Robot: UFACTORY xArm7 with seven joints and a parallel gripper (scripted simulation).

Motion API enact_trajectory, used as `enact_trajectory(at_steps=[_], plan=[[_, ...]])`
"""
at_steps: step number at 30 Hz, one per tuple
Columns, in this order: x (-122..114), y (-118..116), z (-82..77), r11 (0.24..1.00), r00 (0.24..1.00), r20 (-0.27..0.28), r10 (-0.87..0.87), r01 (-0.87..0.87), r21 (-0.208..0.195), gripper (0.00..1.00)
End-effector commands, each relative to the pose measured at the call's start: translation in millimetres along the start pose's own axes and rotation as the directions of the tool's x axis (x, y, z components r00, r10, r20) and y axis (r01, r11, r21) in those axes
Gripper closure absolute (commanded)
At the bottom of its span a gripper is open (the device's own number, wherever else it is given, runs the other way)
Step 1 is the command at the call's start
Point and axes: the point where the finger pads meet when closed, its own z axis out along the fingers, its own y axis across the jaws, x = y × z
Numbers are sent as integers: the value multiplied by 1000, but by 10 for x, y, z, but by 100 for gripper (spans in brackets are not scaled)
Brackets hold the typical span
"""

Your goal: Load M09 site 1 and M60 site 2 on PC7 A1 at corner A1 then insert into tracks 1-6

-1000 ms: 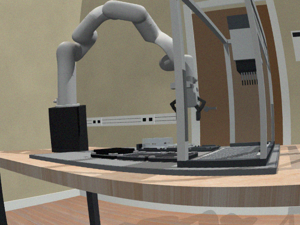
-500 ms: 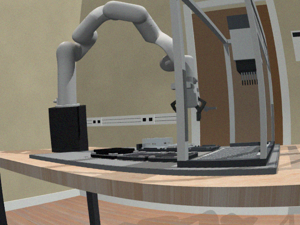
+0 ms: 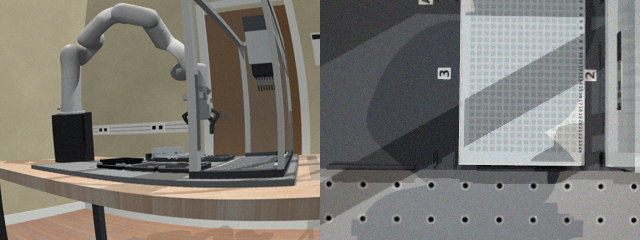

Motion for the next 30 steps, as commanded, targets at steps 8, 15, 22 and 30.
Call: enact_trajectory(at_steps=[8,15,22,30], plan=[[-13,-19,156,1000,1000,3,0,0,4,0],[-14,-19,273,1000,1000,3,0,0,4,0],[-14,-19,357,1000,1000,3,0,0,4,0],[-14,-20,490,1000,1000,3,0,0,4,0]])
